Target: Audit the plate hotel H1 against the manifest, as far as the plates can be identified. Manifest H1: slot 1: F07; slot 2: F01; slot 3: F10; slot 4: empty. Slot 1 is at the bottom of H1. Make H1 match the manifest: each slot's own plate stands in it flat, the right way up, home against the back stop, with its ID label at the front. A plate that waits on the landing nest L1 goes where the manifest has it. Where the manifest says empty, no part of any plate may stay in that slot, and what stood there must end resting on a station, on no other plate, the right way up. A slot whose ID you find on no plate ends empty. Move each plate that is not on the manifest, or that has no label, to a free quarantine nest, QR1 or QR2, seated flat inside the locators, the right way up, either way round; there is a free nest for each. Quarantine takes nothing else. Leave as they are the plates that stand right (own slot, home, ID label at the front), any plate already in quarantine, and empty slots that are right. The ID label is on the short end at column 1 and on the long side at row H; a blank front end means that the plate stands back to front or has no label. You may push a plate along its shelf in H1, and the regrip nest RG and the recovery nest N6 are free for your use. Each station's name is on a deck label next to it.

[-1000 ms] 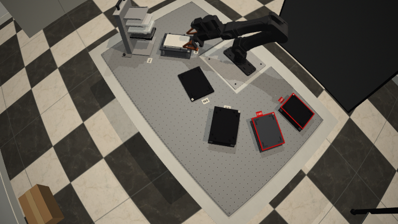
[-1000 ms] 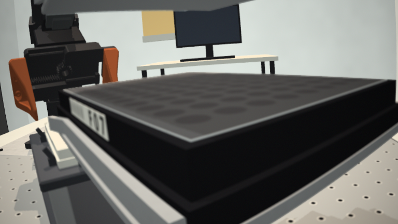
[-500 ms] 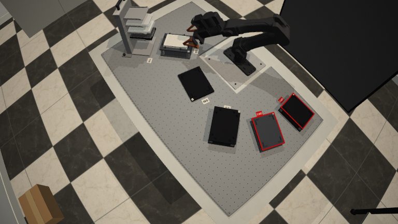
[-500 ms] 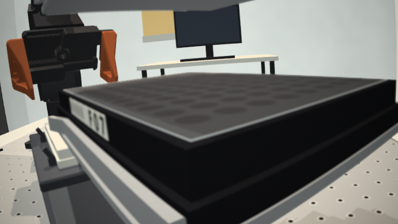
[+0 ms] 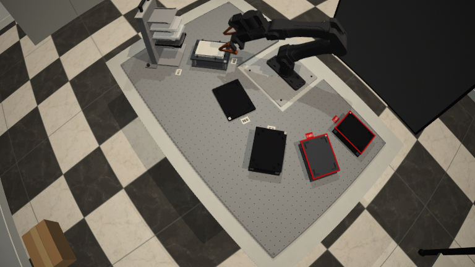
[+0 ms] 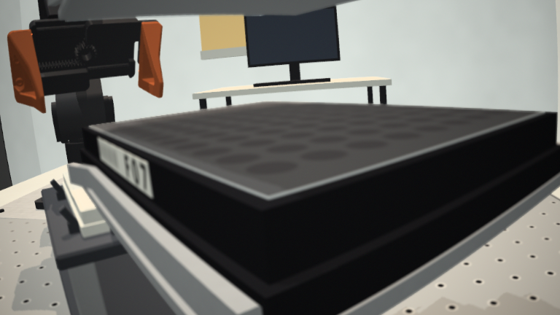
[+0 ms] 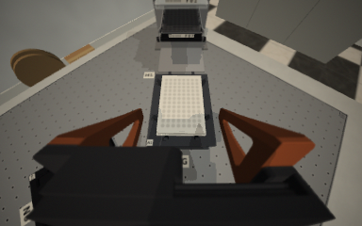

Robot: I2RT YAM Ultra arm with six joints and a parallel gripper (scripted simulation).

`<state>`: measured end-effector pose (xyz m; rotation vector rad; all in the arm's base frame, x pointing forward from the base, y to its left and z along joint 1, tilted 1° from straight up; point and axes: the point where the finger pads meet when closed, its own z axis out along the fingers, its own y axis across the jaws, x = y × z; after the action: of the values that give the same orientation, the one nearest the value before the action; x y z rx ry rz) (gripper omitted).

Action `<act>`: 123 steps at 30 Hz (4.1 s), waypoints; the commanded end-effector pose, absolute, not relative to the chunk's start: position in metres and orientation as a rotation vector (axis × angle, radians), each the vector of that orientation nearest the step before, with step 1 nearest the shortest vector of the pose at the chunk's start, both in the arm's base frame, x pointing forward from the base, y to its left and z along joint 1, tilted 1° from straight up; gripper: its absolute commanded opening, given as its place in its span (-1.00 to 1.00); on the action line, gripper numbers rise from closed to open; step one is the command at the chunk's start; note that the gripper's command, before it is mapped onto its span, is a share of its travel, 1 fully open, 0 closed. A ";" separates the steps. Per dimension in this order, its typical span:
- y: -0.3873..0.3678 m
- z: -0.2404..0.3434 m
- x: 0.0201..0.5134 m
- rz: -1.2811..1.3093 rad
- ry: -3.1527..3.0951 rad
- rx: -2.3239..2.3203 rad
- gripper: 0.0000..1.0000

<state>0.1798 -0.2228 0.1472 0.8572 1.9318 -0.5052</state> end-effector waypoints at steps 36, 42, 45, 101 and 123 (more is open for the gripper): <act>-0.268 0.158 0.222 -0.270 2.459 1.089 1.00; -0.268 0.158 0.222 -0.191 2.599 1.152 1.00; -0.267 0.158 0.223 -0.148 2.670 1.178 1.00; -0.266 0.115 0.221 -0.032 2.837 1.253 1.00; -0.271 0.093 0.225 -0.039 2.829 1.249 1.00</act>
<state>0.2160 -0.2632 0.0858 1.2717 2.8738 0.0054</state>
